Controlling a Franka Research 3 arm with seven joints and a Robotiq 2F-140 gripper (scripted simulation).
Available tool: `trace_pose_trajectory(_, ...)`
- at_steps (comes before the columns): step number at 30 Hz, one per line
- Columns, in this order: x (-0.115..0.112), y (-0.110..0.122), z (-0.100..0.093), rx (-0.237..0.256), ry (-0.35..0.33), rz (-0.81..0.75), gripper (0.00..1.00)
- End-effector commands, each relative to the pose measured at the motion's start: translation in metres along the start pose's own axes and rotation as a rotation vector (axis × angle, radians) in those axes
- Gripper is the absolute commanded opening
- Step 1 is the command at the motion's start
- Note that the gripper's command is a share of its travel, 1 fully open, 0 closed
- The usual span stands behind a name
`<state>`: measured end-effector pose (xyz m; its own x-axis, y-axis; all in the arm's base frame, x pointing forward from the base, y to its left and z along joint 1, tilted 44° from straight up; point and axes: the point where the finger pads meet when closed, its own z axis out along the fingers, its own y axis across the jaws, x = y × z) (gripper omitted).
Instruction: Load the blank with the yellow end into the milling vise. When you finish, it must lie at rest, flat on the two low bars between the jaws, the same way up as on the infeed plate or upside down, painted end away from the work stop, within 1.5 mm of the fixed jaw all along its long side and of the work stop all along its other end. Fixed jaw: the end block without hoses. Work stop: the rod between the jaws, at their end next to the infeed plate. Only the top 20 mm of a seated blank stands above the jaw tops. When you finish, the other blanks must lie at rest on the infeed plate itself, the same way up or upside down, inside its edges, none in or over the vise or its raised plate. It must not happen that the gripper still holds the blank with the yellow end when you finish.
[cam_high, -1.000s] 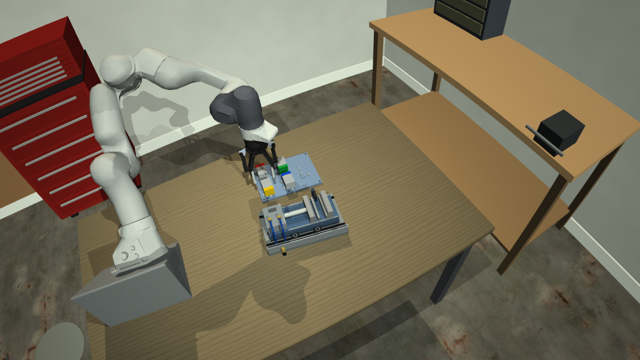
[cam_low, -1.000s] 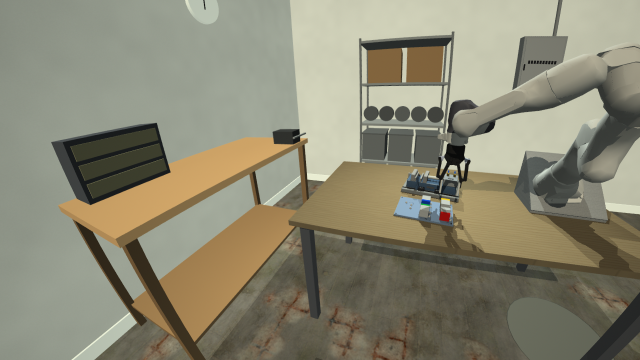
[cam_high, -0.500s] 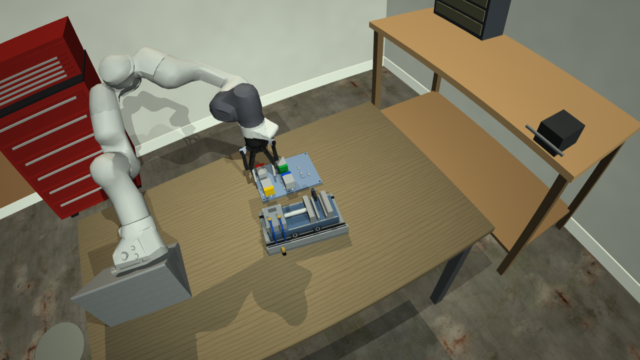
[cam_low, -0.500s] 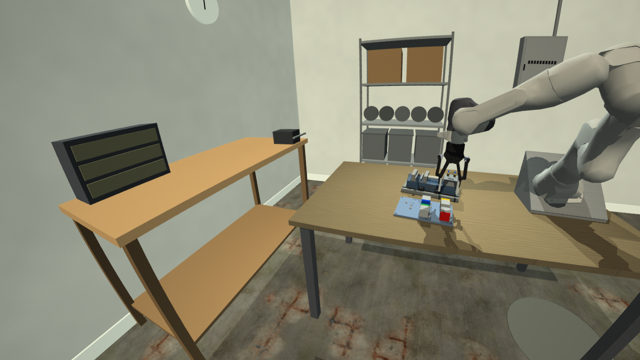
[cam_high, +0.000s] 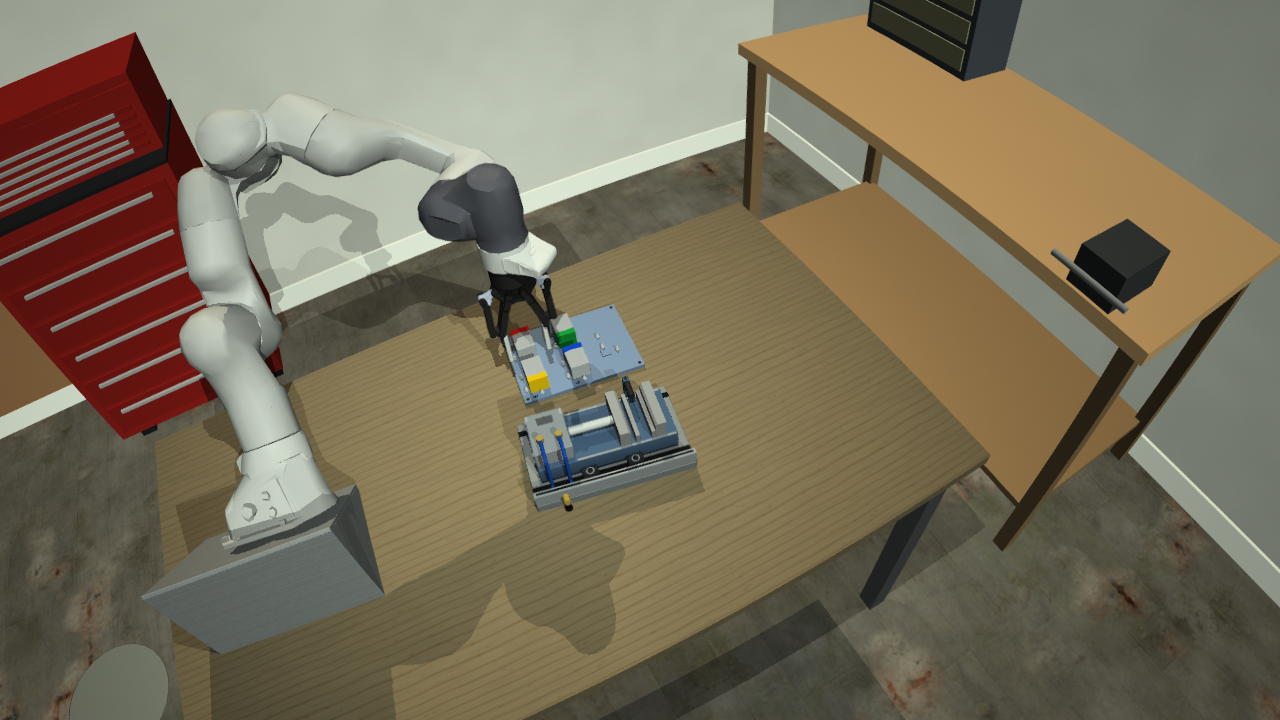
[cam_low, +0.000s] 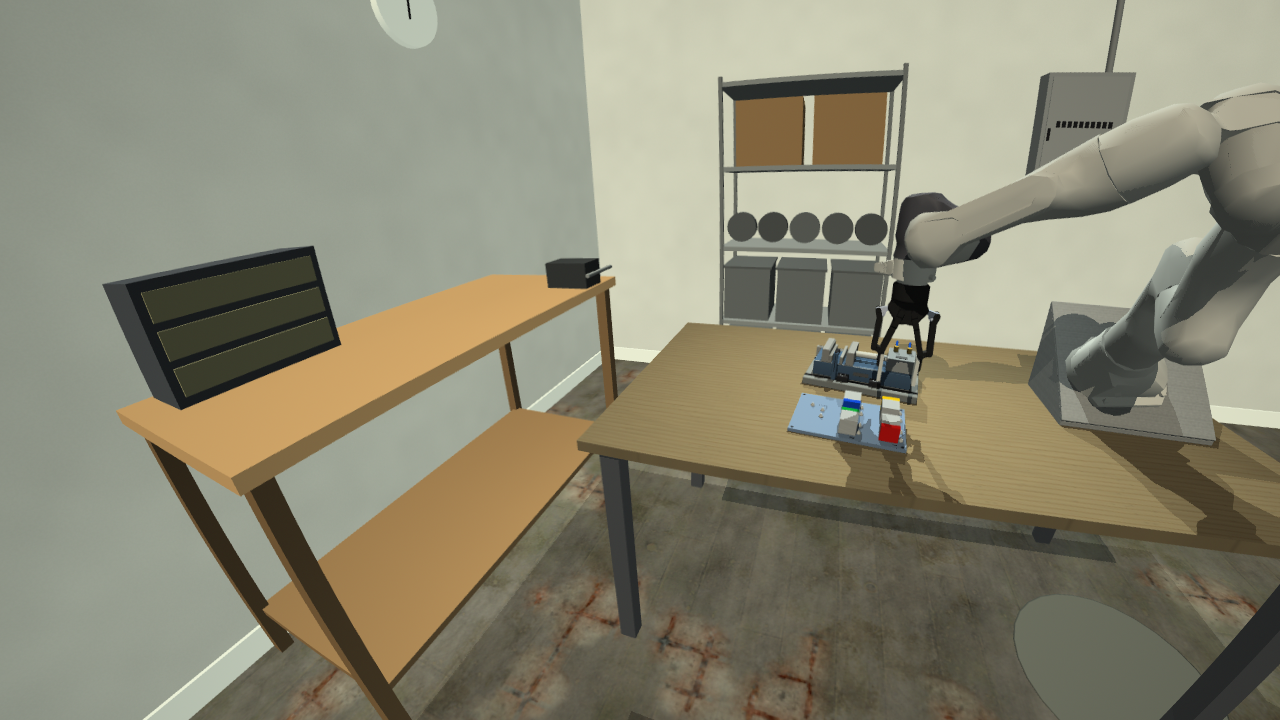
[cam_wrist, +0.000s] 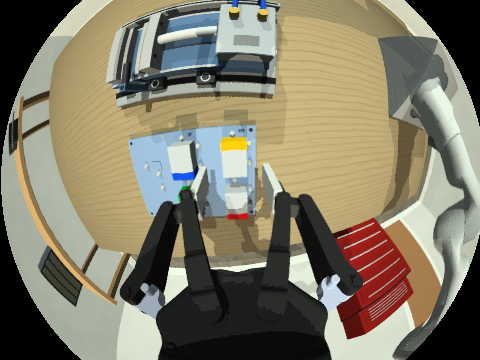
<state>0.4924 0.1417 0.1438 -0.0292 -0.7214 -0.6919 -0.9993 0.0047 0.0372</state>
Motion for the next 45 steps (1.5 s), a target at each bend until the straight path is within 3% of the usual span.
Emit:
trace_pose_trajectory(1,0.0003,-0.0005,-0.002,0.0,0.001,-0.001,0.46)
trace_pose_trajectory(45,-0.0007,-0.001,-0.0071,0.0,0.001,-0.001,0.46)
